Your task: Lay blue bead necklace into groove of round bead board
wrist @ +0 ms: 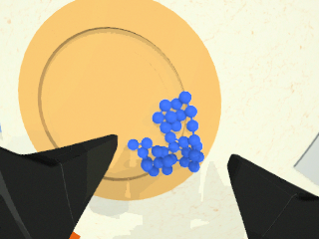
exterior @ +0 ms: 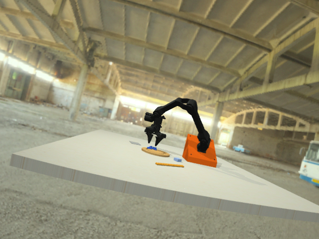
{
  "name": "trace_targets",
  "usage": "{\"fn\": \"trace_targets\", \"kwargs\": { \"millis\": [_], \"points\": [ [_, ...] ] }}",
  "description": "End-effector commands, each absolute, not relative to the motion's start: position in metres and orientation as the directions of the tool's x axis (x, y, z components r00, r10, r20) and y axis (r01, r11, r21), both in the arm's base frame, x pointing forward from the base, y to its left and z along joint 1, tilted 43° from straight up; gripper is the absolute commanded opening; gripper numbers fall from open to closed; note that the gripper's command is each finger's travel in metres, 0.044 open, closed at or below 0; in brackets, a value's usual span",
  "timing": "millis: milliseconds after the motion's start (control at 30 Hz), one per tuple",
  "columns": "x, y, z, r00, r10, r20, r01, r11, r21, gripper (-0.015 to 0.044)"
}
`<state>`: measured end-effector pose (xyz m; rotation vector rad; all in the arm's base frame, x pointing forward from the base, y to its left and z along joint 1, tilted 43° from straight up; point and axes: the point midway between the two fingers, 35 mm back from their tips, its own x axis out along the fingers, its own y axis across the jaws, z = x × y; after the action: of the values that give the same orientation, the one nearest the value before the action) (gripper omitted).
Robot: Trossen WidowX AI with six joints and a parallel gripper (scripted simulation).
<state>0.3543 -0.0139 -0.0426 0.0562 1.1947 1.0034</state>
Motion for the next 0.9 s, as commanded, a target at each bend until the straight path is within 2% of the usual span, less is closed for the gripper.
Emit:
{"fn": "trace_targets", "kwargs": {
  "millis": [0, 867],
  "points": [
    [0.355, -0.015, -0.042, 0.013, 0.67, -0.742, -0.615, 0.591, 0.522, 0.038],
    [0.351, 0.006, -0.065, 0.0, 0.676, -0.737, -0.608, 0.585, 0.537, 0.038]
  ]
}}
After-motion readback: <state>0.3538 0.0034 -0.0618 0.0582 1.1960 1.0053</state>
